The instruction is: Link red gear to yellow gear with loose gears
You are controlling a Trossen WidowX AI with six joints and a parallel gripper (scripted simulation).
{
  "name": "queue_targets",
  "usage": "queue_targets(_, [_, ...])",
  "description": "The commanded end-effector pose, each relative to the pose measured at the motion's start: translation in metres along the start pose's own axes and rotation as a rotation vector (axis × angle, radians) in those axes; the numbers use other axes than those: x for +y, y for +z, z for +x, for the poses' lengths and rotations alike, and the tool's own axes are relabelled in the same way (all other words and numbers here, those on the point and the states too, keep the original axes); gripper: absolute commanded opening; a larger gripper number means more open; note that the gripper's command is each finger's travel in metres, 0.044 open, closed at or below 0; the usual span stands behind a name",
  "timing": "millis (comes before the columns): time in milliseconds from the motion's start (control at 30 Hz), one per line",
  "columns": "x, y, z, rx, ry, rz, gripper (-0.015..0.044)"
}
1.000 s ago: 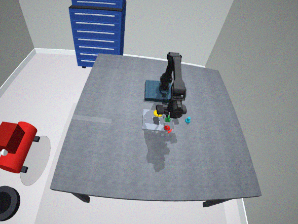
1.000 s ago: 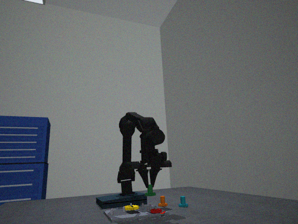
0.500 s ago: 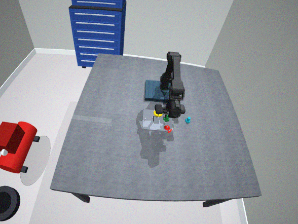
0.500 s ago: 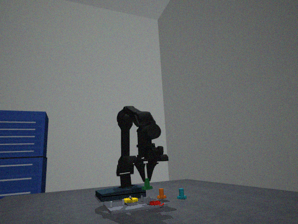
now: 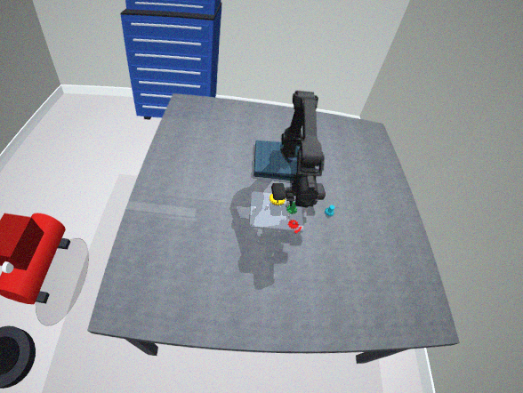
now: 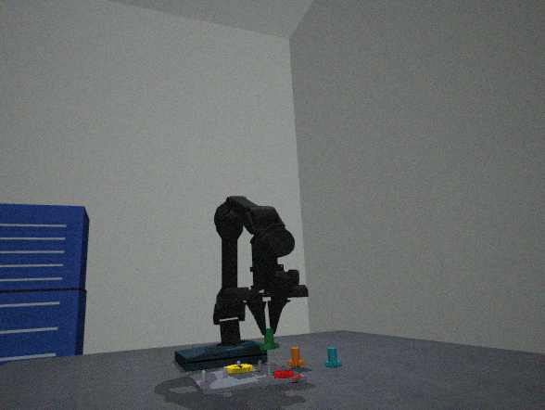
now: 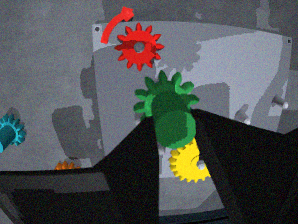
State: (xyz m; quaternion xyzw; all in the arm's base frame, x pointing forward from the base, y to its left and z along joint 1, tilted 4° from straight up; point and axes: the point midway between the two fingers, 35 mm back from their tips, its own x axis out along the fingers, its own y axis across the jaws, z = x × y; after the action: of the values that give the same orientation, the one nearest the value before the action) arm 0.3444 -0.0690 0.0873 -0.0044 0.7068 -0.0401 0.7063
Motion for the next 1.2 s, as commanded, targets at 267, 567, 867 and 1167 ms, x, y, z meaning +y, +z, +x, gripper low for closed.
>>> queue_targets(267, [-0.001,-0.001,0.000,0.003,-0.006,-0.004,0.0000])
queue_targets(567, [-0.001,-0.001,0.000,0.003,-0.006,-0.004,0.0000])
queue_targets(867, [-0.001,0.000,0.007,0.003,-0.006,-0.114,0.0000])
queue_targets(1167, [-0.001,-0.001,0.020,0.003,-0.006,-0.227,0.0000])
